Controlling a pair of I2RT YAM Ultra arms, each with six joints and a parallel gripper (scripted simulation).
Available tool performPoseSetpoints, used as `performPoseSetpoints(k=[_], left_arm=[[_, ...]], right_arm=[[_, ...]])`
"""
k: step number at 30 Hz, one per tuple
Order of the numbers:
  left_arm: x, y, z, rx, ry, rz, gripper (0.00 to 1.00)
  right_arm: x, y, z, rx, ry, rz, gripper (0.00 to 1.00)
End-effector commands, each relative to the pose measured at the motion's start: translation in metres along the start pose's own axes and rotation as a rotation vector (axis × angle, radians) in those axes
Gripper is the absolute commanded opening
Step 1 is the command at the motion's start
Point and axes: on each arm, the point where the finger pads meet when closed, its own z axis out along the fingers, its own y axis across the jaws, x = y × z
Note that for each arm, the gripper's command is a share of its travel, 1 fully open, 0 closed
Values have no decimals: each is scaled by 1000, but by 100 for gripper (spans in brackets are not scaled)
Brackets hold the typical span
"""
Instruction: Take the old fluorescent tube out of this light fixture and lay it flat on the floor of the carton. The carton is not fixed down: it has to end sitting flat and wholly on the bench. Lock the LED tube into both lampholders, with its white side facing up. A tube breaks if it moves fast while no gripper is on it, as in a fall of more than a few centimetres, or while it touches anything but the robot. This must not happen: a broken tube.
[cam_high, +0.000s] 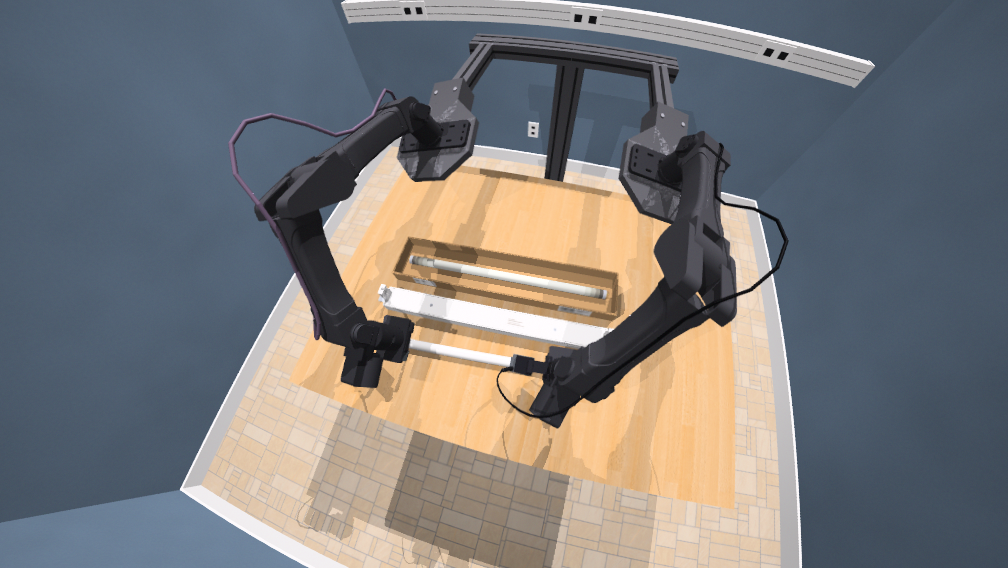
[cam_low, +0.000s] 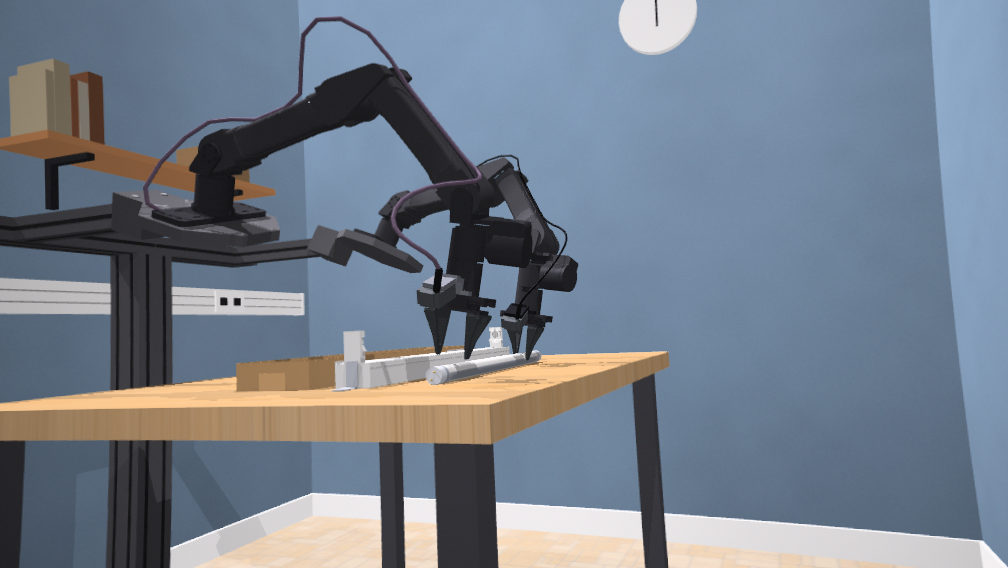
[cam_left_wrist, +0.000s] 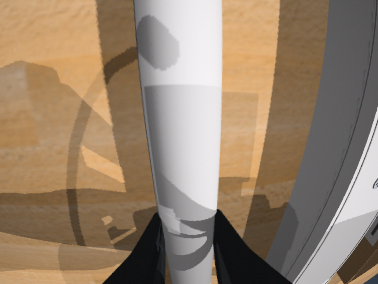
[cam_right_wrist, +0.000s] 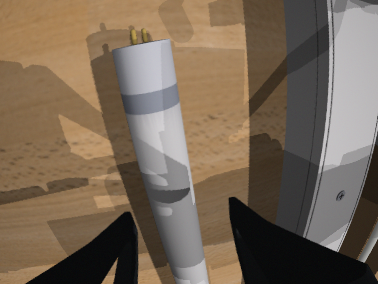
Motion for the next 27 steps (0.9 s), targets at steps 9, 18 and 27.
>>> performPoseSetpoints(k=[9,18,27], left_arm=[[-4,1,-9,-1,-12,17,11],[-4,1,-9,-1,-12,17,11],[-4,1,-9,-1,-12,17,11]], right_arm=[[-7,20,23,-62,-6,14,49],[1,26,8,-78,-6,9,49],[-3,18,2,-57,-7,4,49]])
